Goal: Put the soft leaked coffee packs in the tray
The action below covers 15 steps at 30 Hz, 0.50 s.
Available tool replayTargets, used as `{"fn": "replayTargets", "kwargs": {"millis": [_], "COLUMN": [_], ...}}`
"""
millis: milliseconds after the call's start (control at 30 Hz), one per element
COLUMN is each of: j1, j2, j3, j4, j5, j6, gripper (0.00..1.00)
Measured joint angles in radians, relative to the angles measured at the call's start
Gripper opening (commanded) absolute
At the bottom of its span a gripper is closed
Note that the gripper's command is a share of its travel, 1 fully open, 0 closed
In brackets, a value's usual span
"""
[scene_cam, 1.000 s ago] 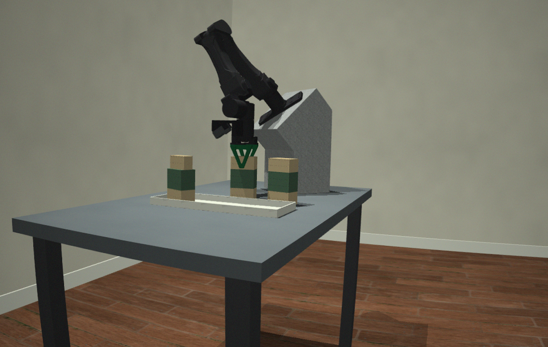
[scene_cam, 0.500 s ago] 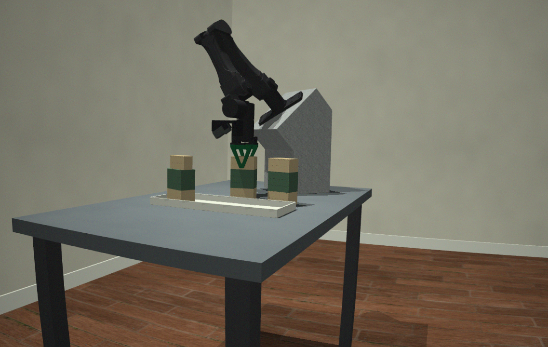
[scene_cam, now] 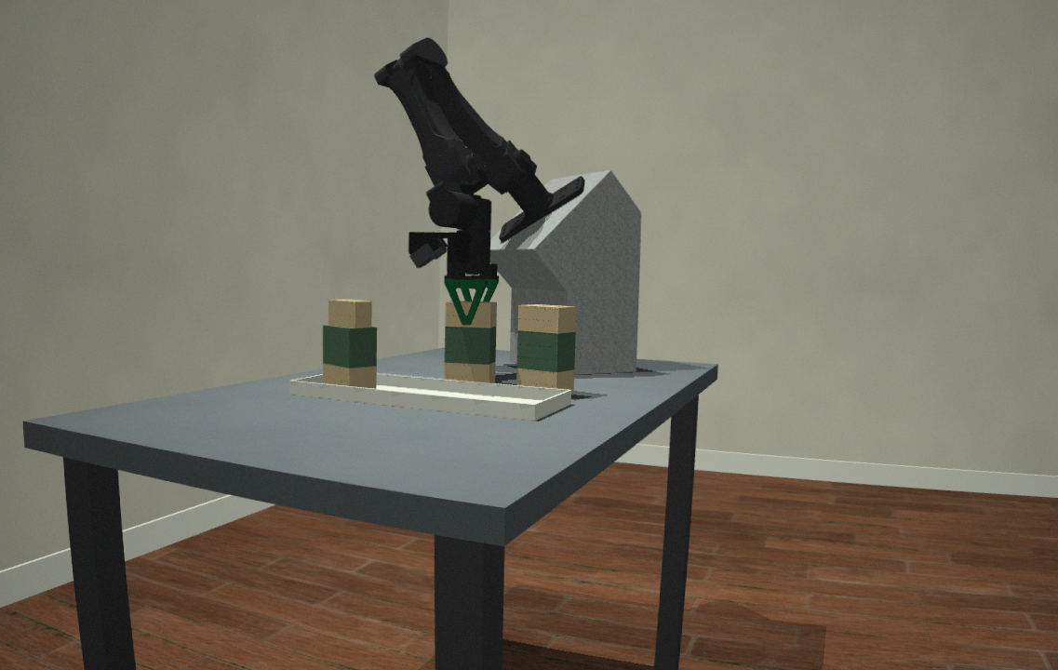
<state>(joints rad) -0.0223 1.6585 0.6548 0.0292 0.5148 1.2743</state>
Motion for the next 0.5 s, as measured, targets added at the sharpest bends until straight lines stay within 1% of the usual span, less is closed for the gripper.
{"fn": "replayTargets", "kwargs": {"millis": [100, 133, 500], "j1": [0.0, 0.0, 0.0], "j2": [0.0, 0.0, 0.0], "j3": [0.0, 0.0, 0.0], "j4": [0.0, 0.0, 0.001], "j5": [0.0, 0.0, -0.002], "j6": [0.0, 0.0, -0.001], "gripper": [0.79, 0.26, 0.26]}}
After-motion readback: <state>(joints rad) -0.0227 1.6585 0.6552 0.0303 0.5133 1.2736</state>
